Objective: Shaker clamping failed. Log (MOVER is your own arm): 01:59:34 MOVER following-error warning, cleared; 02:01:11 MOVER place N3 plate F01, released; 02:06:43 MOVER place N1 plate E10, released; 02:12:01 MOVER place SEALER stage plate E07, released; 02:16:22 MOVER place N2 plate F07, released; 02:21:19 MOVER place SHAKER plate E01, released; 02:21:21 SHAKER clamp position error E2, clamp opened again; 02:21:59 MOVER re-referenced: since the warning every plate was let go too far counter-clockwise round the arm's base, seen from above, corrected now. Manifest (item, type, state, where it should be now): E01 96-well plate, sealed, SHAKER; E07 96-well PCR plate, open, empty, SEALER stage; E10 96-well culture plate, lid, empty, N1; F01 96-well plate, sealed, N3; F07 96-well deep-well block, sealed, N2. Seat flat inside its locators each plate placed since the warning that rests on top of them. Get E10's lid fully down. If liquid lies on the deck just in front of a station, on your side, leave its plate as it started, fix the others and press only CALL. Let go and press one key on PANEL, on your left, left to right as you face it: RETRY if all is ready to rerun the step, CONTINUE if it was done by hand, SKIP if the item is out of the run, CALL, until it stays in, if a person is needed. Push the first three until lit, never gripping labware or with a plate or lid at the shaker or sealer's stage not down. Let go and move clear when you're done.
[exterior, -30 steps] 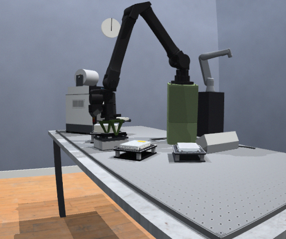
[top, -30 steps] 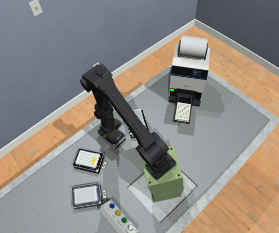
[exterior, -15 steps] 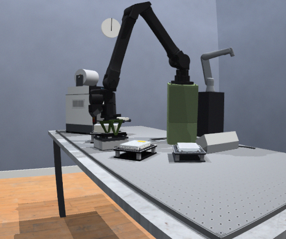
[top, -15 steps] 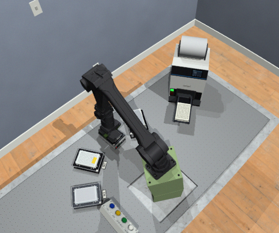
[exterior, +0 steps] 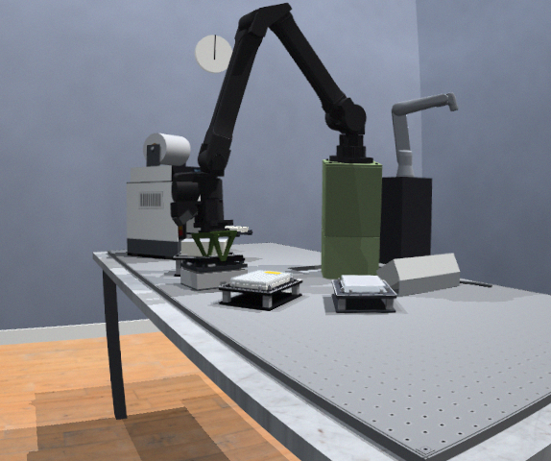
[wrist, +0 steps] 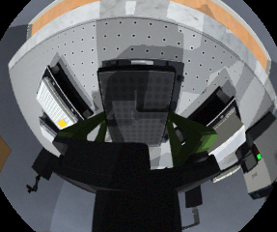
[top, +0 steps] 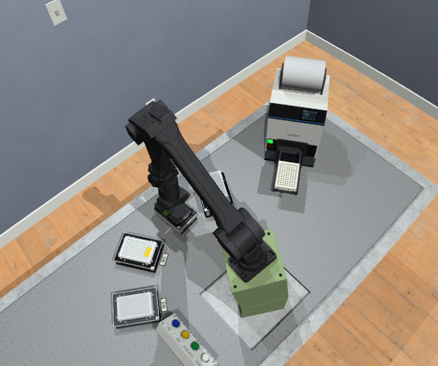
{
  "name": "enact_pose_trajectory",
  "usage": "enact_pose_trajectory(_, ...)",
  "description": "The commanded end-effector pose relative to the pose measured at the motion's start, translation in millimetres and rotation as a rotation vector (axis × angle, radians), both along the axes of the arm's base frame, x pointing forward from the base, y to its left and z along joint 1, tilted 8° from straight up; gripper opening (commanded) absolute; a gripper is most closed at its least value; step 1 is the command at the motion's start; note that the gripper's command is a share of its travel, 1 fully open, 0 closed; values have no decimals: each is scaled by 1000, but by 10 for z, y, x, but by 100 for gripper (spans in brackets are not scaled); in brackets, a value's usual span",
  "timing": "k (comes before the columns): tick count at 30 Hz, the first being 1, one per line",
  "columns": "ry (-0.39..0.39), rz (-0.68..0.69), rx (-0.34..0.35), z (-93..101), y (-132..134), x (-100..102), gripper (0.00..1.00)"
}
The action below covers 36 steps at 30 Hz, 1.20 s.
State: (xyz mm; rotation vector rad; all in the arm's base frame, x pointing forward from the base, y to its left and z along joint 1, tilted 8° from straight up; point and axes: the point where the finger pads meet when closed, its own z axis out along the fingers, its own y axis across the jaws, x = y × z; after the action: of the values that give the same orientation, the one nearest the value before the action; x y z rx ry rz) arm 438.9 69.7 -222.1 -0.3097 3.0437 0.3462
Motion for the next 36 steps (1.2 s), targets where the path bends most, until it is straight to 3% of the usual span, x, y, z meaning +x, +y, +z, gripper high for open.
enact_pose_trajectory(1,-18,0,1,30,5,90,0)
enact_pose_trajectory(6,-6,-2,-1,7,10,66,0)
enact_pose_trajectory(9,-19,-2,0,141,-4,75,0)
enact_pose_trajectory(36,-19,-2,-1,365,-69,53,0)
